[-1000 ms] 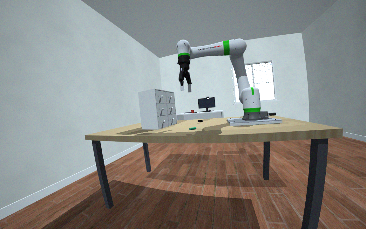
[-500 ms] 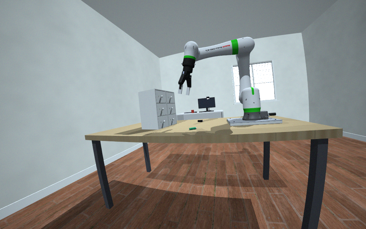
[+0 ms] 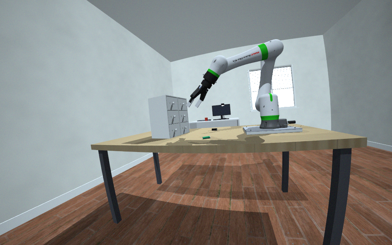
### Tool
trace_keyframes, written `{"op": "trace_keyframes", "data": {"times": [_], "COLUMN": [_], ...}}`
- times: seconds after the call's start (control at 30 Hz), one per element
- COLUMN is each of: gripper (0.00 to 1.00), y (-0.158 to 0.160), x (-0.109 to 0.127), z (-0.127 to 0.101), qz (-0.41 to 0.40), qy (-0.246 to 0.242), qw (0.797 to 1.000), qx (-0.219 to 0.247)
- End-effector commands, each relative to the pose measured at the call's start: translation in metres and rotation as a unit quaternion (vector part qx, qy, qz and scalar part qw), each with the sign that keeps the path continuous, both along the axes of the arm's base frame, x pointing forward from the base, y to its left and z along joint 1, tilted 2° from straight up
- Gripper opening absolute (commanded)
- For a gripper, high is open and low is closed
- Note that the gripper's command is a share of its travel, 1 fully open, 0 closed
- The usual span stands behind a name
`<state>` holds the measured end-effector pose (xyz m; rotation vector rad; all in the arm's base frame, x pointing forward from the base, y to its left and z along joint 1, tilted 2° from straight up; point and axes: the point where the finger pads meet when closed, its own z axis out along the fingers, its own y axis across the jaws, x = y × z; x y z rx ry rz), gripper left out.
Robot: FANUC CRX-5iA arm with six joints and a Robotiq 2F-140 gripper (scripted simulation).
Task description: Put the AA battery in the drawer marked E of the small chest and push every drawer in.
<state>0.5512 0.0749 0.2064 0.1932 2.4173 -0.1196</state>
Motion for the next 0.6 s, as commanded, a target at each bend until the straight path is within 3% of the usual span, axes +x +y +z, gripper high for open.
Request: {"op": "trace_keyframes", "data": {"times": [0.0, 0.57], "gripper": [1.0, 1.0], "y": [-0.006, -0.009], "x": [0.016, 0.032], "z": [-0.015, -0.031], "qz": [-0.001, 0.002], "qy": [-0.099, -0.198], "qw": [0.995, 0.98], "qx": [-0.014, -0.032]}}
